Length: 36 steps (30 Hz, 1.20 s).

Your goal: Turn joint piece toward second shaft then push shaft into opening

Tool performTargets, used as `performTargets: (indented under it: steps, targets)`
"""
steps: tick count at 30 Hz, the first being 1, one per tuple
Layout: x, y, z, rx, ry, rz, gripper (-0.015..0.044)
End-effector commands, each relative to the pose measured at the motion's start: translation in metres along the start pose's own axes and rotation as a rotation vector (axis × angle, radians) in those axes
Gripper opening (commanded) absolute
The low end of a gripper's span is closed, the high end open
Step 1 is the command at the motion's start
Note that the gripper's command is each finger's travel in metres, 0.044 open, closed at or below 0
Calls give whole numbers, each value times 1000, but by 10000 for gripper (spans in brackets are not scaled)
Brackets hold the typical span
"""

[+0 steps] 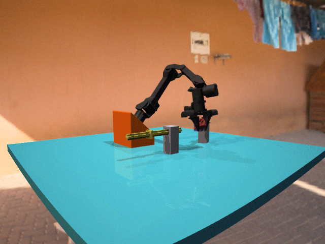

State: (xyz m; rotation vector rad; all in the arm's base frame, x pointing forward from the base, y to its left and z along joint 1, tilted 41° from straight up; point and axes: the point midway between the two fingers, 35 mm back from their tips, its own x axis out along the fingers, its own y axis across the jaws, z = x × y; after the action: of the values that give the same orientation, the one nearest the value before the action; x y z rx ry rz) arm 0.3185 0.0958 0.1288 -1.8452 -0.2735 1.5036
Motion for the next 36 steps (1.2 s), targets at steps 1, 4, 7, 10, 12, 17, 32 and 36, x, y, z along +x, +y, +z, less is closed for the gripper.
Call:
performTargets:
  steps: [1, 4, 7, 10, 12, 17, 32, 36]
  targets:
    - [0, 0, 0, 2, 1, 0, 182]
    - [0, 0, 0, 2, 1, 0, 182]
    - [0, 0, 0, 2, 1, 0, 182]
    - [0, 0, 0, 2, 1, 0, 182]
    - [0, 0, 0, 2, 1, 0, 182]
    - [0, 0, 0, 2, 1, 0, 182]
    - [0, 0, 0, 0, 0, 0, 147]
    - [0, 0, 0, 0, 0, 0, 68]
